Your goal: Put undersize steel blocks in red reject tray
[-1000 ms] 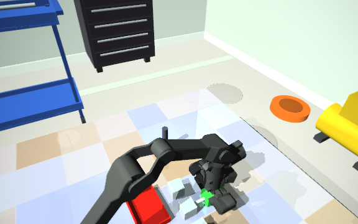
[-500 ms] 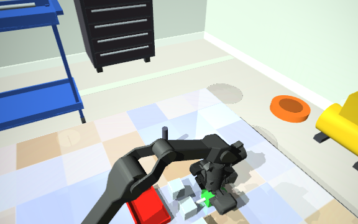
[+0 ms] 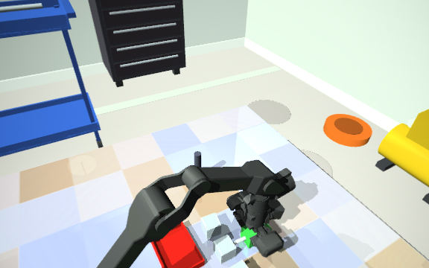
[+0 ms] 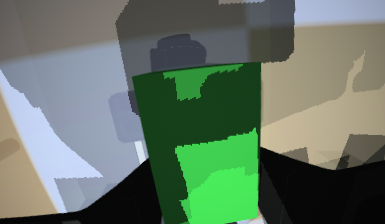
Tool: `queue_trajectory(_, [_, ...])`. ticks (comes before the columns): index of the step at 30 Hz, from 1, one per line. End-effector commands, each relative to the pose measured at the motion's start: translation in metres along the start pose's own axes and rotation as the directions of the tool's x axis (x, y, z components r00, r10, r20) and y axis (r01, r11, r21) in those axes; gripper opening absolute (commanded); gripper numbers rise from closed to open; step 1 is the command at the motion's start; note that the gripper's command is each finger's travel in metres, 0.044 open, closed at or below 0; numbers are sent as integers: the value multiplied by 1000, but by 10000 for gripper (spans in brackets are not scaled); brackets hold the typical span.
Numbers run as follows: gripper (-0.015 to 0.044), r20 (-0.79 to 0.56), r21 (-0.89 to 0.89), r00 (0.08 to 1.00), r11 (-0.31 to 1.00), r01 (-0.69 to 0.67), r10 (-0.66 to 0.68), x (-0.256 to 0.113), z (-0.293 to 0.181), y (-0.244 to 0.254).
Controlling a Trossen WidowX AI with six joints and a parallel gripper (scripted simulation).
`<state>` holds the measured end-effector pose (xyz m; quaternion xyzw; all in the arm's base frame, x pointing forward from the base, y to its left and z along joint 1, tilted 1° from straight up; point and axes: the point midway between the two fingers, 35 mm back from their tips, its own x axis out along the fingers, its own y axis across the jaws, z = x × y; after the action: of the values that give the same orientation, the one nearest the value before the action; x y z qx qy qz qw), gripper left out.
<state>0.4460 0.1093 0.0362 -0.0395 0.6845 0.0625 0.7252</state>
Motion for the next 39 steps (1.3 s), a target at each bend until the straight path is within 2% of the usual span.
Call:
queue_trajectory(1, [0, 15, -5, 1000, 1000, 3, -3, -5, 2, 0])
queue_trajectory(39, [0, 15, -5, 1000, 1000, 3, -3, -5, 4, 0])
